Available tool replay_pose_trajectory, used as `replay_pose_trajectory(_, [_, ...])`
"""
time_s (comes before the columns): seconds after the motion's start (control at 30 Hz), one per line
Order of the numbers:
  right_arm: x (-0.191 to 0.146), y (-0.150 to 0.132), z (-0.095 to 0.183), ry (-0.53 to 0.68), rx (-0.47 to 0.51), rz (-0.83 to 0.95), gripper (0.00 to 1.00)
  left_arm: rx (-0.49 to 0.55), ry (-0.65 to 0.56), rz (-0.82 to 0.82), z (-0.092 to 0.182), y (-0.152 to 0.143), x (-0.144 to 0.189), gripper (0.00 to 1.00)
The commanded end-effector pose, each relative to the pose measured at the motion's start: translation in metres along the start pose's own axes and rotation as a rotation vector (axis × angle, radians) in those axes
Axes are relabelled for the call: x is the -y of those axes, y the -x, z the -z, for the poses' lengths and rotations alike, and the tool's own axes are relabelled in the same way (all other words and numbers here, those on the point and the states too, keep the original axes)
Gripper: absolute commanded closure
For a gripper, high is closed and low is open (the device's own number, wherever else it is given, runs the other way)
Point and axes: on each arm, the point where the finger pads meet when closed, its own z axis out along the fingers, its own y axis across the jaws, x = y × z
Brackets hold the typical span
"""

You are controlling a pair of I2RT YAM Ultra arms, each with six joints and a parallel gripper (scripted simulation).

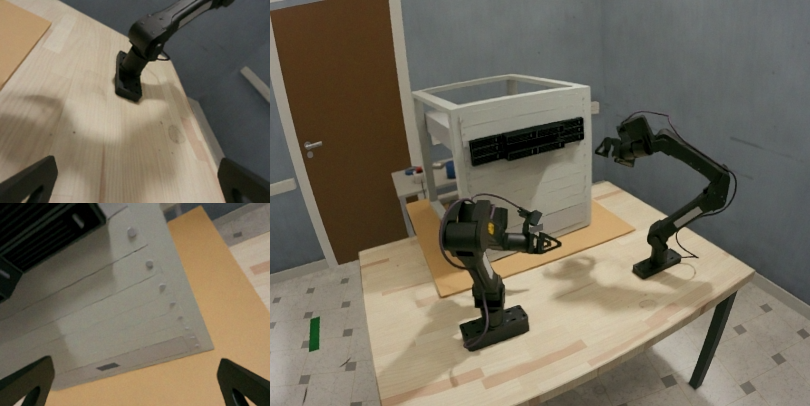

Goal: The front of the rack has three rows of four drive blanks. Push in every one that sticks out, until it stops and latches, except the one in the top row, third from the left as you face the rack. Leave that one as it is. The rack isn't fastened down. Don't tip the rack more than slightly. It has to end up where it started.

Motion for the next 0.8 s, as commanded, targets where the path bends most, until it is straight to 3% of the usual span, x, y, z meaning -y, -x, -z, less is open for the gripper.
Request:
replay_pose_trajectory(0.0, [-0.004, 0.024, 0.016, 0.07, 0.048, 0.014, 0.0, 0.074, 0.005, -0.018, 0.0, 0.016, 0.007, 0.0])
replay_pose_trajectory(0.27, [0.001, 0.031, 0.02, 0.059, 0.071, 0.017, 0.0, 0.169, 0.05, 0.032, -0.002, 0.031, 0.007, 0.0])
replay_pose_trajectory(0.63, [0.001, 0.031, 0.02, 0.059, 0.071, 0.018, 0.0, 0.475, 0.202, 0.231, -0.009, 0.075, 0.002, 0.0])
replay_pose_trajectory(0.77, [0.001, 0.031, 0.02, 0.059, 0.071, 0.018, 0.0, 0.536, 0.229, 0.263, -0.009, 0.085, 0.002, 0.0])
